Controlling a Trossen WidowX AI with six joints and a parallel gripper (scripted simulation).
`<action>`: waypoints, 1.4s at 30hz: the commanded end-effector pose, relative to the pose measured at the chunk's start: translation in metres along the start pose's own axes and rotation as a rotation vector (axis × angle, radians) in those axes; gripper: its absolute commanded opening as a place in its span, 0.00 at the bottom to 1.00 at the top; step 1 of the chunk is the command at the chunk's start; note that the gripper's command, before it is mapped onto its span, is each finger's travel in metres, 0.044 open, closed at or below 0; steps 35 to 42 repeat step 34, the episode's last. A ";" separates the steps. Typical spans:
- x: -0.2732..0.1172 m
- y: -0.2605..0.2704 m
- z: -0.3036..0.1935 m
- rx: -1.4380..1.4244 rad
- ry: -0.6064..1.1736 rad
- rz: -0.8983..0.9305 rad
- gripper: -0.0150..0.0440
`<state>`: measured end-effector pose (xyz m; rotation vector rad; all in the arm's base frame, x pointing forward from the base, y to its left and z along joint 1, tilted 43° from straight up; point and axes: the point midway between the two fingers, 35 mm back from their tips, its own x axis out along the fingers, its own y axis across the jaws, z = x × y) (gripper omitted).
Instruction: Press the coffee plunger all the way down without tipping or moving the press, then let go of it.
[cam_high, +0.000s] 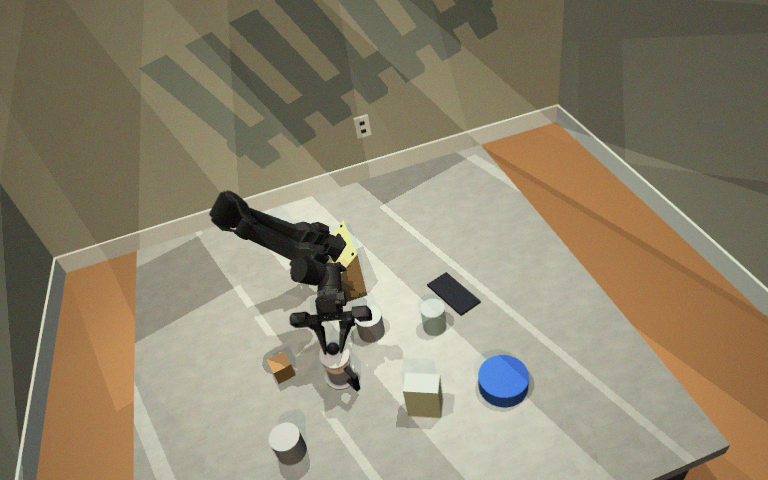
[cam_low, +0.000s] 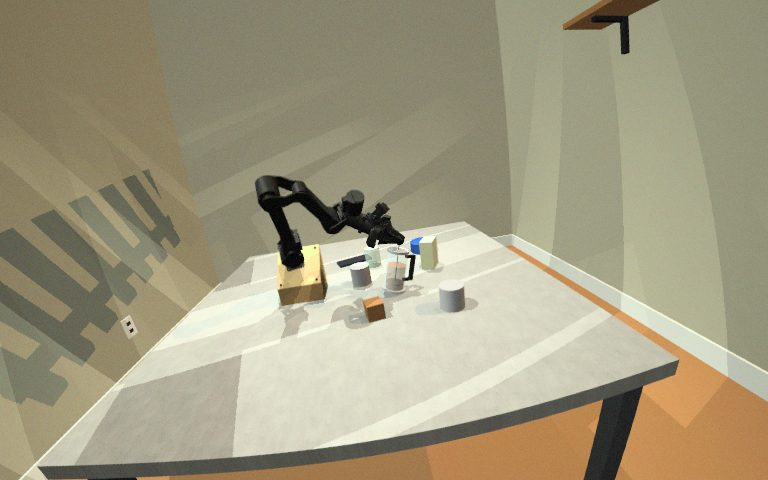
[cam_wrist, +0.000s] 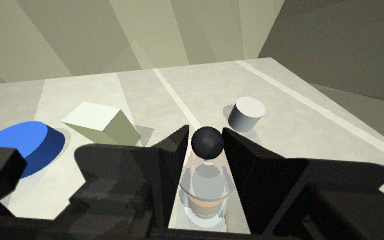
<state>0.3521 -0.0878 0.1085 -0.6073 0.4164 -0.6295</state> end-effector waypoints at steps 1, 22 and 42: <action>0.000 0.000 0.000 0.000 0.000 0.001 0.68; -0.069 -0.010 0.039 -0.009 0.019 0.009 1.00; -0.082 -0.014 0.043 -0.013 0.017 0.007 1.00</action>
